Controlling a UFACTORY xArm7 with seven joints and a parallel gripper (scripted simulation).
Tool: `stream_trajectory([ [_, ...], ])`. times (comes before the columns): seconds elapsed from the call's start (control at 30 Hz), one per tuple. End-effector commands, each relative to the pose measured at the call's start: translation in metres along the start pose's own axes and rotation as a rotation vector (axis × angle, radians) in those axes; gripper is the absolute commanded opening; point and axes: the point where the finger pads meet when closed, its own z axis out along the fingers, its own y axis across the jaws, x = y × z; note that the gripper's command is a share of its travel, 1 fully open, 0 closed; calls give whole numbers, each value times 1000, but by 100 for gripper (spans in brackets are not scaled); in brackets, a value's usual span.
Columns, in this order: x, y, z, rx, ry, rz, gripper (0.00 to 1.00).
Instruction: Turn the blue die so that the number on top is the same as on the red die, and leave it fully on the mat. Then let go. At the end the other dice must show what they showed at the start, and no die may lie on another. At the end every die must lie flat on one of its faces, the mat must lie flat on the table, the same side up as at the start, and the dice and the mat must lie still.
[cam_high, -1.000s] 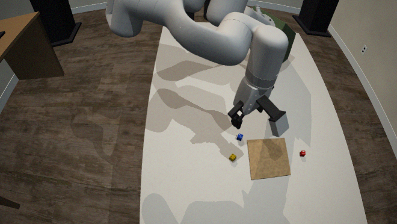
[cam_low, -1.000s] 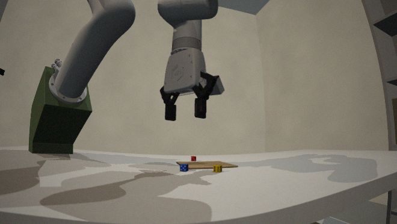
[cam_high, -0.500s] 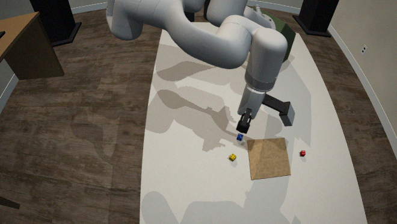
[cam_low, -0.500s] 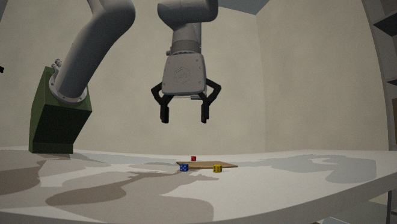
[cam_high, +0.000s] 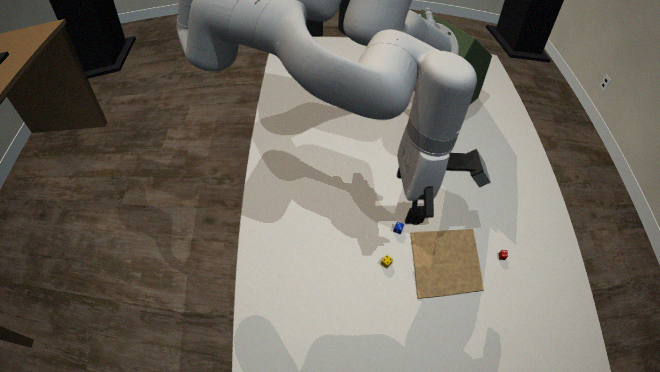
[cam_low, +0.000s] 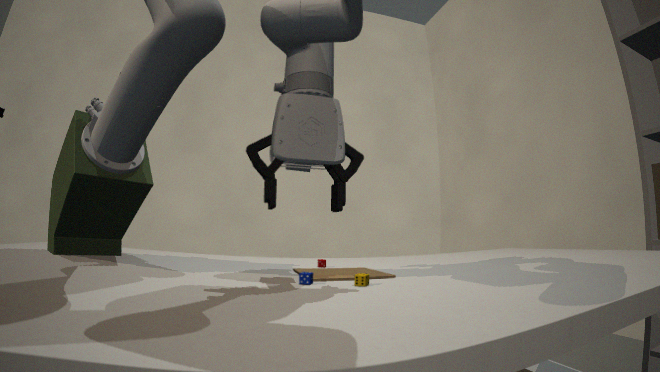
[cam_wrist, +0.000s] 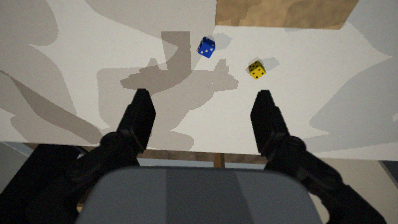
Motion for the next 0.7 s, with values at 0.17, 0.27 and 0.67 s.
stream_trajectory([
  [0.17,1,0,5,-4,12,-314,100],
  [0.27,1,-1,6,-4,12,-396,100],
  [0.67,2,-2,13,-7,11,-801,100],
])
